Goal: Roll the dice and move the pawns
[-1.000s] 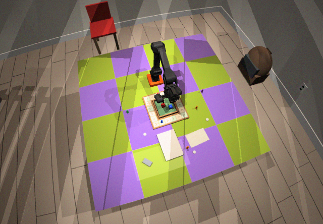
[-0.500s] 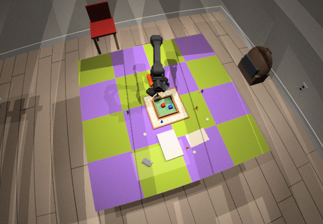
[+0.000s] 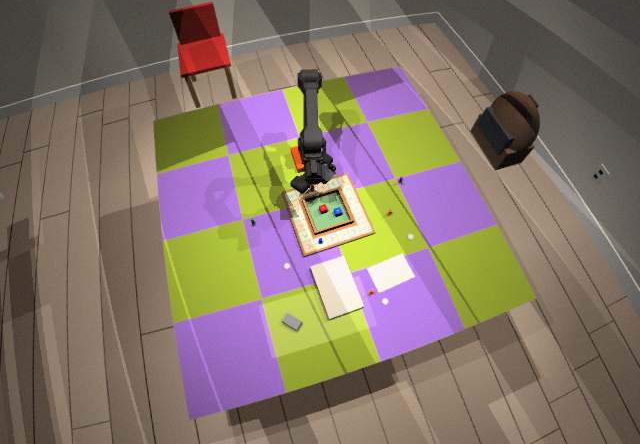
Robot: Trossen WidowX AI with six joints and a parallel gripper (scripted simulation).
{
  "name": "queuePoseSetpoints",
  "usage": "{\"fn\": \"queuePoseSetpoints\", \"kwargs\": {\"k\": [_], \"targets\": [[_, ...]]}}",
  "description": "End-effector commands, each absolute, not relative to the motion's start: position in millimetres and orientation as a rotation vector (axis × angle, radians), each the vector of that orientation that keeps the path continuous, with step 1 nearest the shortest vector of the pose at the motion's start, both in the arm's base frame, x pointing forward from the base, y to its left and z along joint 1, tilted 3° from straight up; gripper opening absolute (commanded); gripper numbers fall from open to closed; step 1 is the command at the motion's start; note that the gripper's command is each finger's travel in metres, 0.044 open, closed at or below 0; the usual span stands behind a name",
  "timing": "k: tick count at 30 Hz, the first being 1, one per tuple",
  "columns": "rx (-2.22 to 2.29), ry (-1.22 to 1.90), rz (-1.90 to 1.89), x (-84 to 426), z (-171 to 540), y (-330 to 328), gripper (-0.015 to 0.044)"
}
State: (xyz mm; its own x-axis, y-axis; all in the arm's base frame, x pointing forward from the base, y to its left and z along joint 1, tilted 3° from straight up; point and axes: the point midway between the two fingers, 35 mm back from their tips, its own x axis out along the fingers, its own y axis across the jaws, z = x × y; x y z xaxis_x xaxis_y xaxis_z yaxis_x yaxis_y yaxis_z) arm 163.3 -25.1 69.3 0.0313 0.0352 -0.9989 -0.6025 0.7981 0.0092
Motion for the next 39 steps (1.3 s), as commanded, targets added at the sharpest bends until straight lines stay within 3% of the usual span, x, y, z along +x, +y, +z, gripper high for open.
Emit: {"fn": "queuePoseSetpoints", "kwargs": {"k": [1, 24, 29, 39], "targets": [[-0.48, 1.475, 0.533, 162.2, 61.2, -23.6, 0.02], [-0.48, 1.475, 0.533, 162.5, 27.2, -21.7, 0.02], [-0.48, 1.475, 0.533, 162.5, 27.2, -21.7, 0.0069], [-0.48, 1.475, 0.533, 162.5, 27.2, -21.7, 0.0002]]}}
